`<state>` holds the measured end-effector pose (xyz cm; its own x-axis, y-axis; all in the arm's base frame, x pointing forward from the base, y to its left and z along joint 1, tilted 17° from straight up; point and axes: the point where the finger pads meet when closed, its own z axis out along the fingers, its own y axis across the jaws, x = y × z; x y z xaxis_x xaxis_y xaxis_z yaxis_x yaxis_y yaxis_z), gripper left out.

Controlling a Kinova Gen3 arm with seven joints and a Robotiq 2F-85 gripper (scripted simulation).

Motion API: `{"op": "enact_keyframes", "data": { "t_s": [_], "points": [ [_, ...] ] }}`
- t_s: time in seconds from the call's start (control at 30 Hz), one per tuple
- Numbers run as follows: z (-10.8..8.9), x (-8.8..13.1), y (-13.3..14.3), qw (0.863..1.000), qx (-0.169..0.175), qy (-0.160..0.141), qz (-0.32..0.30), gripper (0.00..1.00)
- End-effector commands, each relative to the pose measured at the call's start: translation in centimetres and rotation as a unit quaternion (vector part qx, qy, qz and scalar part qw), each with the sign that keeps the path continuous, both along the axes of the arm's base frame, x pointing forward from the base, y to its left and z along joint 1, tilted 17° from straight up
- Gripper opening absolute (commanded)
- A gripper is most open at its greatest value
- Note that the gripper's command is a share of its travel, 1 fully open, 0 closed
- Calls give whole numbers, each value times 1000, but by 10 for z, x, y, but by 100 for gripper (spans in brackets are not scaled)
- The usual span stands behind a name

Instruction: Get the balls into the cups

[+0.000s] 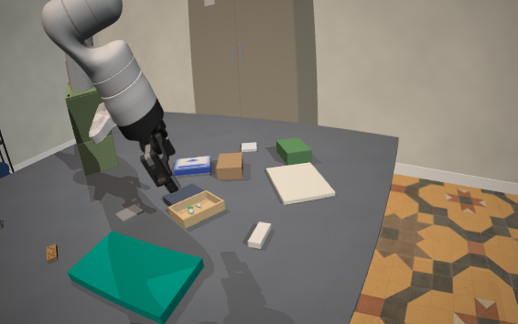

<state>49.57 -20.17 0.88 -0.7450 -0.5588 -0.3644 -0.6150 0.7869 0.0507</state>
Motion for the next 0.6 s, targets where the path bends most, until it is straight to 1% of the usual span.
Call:
{"op": "enact_keyframes", "data": {
  "t_s": [0.0,0.1,0.2,0.23,0.3,0.57],
  "points": [
    [-8,4,23,998,-50,-1,37,100],
    [-8,4,23,998,-50,-1,37,100],
    [-21,2,33,993,-96,0,69,100],
    [-21,2,33,993,-96,0,69,100],
    [-29,0,39,989,-123,1,87,100],
    [-29,-1,40,989,-122,3,88,100]
  ]
}}
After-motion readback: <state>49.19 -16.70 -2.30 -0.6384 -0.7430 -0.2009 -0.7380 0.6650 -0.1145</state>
